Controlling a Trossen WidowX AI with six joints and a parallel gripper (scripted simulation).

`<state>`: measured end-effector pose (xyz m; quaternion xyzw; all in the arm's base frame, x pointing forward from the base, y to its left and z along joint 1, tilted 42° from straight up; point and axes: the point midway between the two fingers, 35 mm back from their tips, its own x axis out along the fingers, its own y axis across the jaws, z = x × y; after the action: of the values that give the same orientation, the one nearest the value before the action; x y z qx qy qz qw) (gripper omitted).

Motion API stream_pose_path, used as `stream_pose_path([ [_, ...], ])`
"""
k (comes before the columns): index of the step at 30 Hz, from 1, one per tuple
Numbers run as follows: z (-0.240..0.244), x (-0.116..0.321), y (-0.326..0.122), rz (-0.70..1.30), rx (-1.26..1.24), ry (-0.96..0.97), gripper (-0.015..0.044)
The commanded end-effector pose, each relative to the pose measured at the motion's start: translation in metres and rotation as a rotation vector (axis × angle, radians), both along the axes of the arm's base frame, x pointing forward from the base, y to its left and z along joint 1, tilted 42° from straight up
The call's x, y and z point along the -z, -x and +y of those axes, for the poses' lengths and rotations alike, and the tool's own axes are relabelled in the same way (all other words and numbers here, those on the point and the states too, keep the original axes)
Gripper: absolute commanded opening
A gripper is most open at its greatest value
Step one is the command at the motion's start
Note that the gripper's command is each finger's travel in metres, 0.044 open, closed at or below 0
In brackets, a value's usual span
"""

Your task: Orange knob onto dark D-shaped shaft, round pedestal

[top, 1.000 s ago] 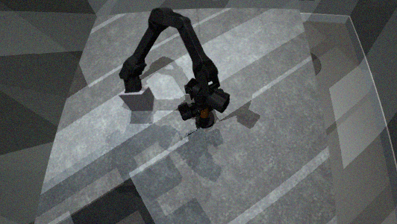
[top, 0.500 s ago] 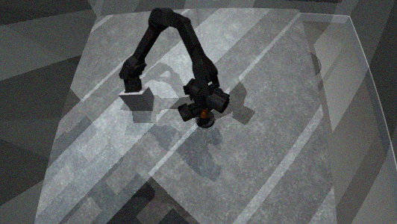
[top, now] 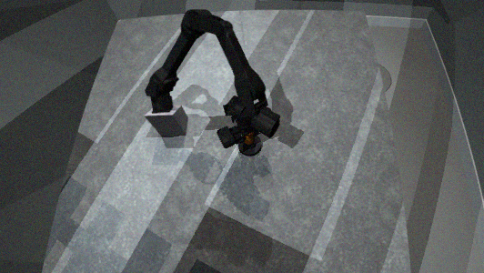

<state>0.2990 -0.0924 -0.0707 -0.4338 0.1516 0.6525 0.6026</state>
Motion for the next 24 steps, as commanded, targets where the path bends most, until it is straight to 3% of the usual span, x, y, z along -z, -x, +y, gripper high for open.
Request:
stream_pose_path([
  [1,0.0001,0.0001,0.0009,-0.001,0.0,-0.001,0.0],
  [12,-0.002,-0.0041,0.0013,-0.001,0.0,0.0,0.0],
  [24,-0.002,-0.0012,-0.0021,-0.138,-0.157,0.021,0.0],
])
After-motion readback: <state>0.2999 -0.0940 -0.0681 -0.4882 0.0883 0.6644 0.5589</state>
